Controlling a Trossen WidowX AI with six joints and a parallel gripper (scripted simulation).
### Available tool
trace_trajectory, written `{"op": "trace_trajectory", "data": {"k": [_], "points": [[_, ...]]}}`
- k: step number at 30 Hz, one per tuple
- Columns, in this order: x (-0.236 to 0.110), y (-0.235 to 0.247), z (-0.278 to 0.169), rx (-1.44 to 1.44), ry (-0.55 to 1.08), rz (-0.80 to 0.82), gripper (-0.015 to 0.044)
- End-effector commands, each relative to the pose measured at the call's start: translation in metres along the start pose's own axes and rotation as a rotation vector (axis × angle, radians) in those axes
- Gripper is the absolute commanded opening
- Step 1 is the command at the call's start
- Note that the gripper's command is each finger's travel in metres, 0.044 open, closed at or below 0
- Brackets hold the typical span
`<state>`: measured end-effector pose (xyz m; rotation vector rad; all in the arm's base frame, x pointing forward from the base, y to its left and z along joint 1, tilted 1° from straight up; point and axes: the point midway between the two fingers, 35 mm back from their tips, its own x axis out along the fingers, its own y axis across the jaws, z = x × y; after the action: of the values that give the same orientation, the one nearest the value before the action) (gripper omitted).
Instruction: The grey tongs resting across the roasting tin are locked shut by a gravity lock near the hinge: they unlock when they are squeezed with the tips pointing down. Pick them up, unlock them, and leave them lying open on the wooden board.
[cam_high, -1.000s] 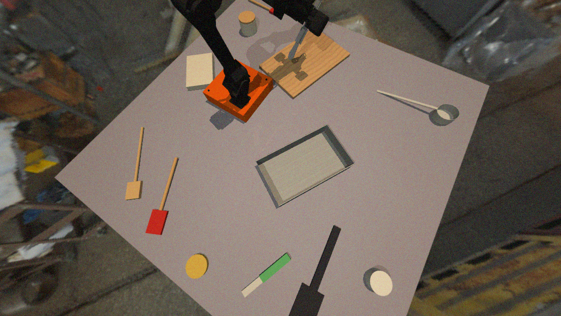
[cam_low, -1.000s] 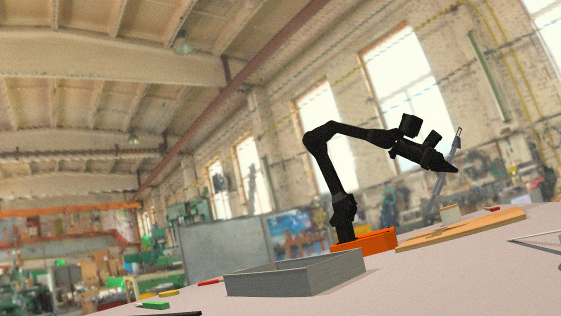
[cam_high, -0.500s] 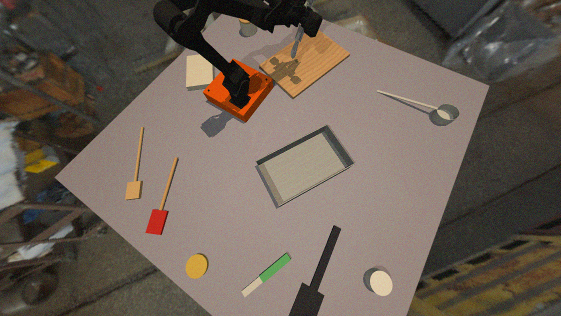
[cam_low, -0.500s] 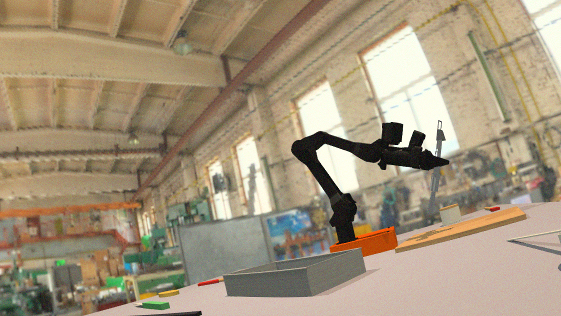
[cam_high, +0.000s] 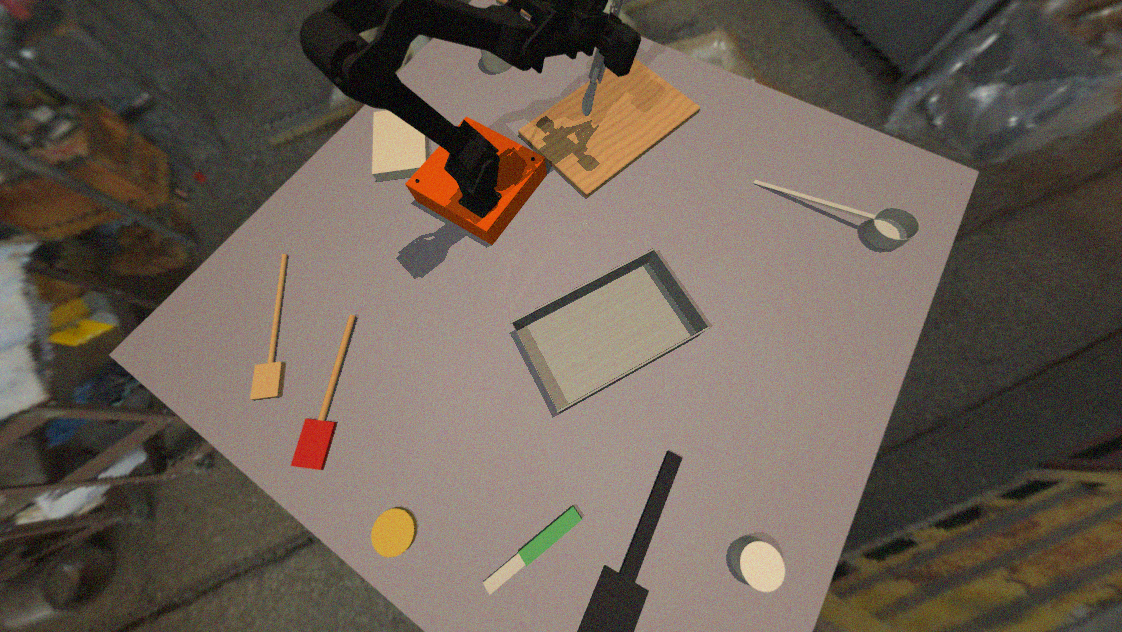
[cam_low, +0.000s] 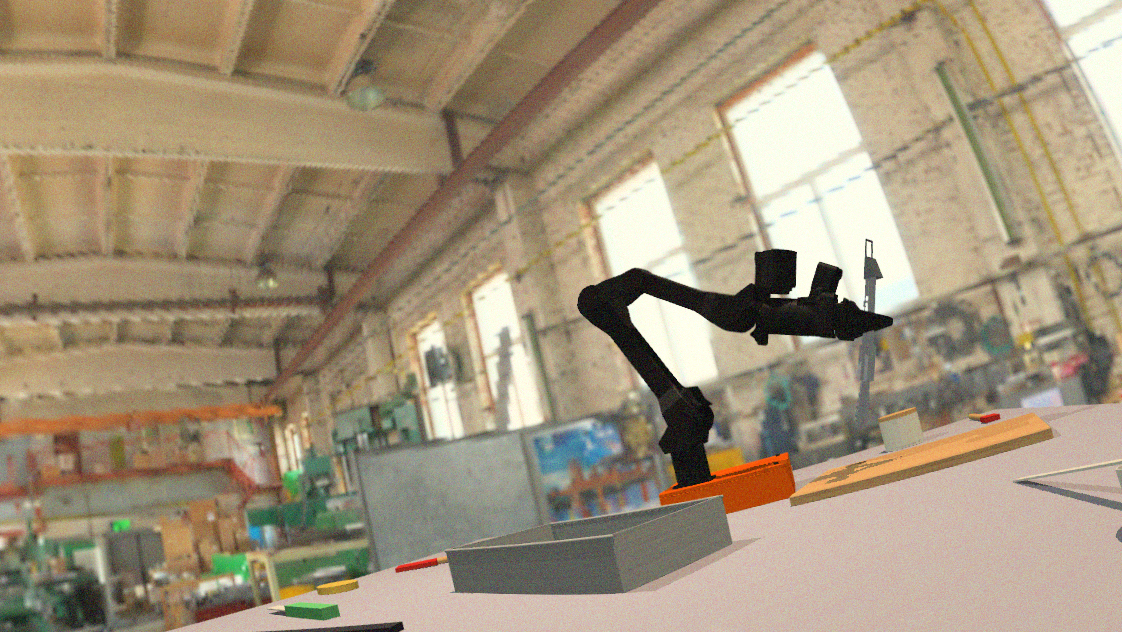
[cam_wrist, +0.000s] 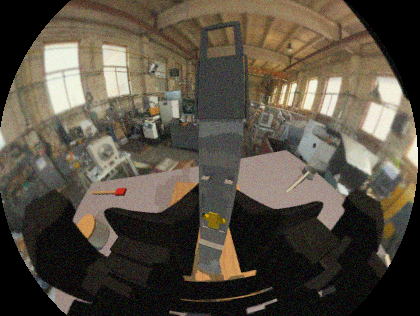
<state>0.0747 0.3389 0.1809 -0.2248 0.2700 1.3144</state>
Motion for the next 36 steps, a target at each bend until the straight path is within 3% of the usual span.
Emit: {"op": "trace_trajectory", "data": {"k": [1,25,36], "points": [[0.000,0.000,0.001,-0.004,-0.007,-0.004,-0.0150],[0.000,0.000,0.001,-0.004,-0.005,-0.004,-0.0150],[0.019,0.000,-0.005,-0.009,0.145,-0.001,-0.0150]]}}
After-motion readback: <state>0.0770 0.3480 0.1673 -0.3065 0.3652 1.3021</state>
